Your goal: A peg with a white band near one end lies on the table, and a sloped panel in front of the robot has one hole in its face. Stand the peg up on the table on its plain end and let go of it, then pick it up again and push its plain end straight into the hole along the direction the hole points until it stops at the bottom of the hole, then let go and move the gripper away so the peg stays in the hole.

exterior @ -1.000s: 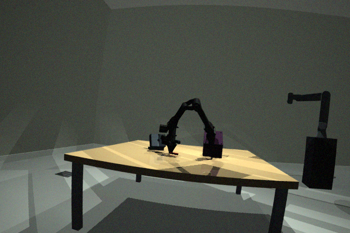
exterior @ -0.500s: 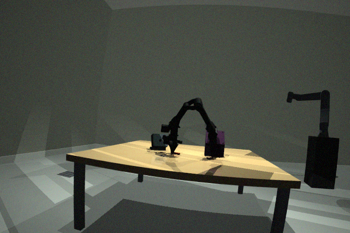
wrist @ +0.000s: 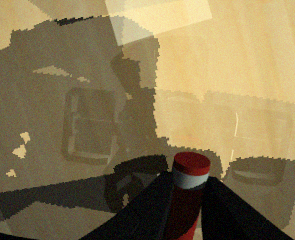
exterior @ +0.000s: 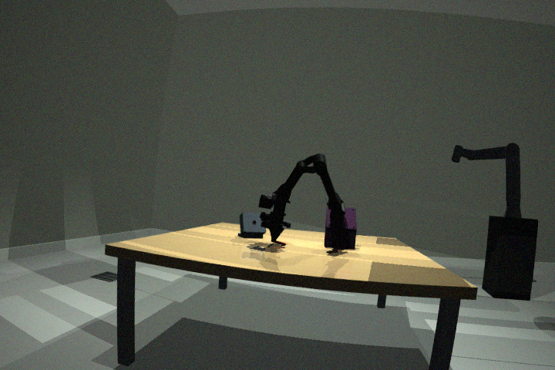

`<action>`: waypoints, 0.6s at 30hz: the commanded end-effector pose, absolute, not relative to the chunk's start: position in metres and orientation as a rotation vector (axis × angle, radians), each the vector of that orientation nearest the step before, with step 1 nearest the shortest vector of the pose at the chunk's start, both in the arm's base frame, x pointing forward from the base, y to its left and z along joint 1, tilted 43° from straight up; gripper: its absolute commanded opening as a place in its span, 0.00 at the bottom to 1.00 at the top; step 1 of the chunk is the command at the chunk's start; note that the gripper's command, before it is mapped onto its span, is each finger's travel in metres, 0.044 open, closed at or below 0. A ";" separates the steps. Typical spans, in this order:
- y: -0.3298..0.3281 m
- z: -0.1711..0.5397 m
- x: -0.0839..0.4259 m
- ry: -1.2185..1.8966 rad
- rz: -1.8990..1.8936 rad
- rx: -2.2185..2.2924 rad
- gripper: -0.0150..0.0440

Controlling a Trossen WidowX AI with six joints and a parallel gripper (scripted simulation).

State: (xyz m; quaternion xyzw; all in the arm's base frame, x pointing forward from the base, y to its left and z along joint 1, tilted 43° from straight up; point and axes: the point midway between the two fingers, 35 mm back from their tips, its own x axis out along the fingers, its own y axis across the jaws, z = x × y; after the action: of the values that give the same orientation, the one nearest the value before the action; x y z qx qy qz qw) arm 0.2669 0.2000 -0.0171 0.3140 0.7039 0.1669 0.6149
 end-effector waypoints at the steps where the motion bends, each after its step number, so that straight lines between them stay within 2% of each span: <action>1: 0.198 -0.015 0.265 1.591 0.367 0.725 0.34; 18: 0.193 -0.007 0.260 1.453 0.305 0.737 0.34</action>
State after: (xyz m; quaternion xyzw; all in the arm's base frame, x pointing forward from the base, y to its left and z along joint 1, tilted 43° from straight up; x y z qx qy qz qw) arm 0.2611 0.1945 -0.0083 0.3256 0.6542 0.1412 0.6678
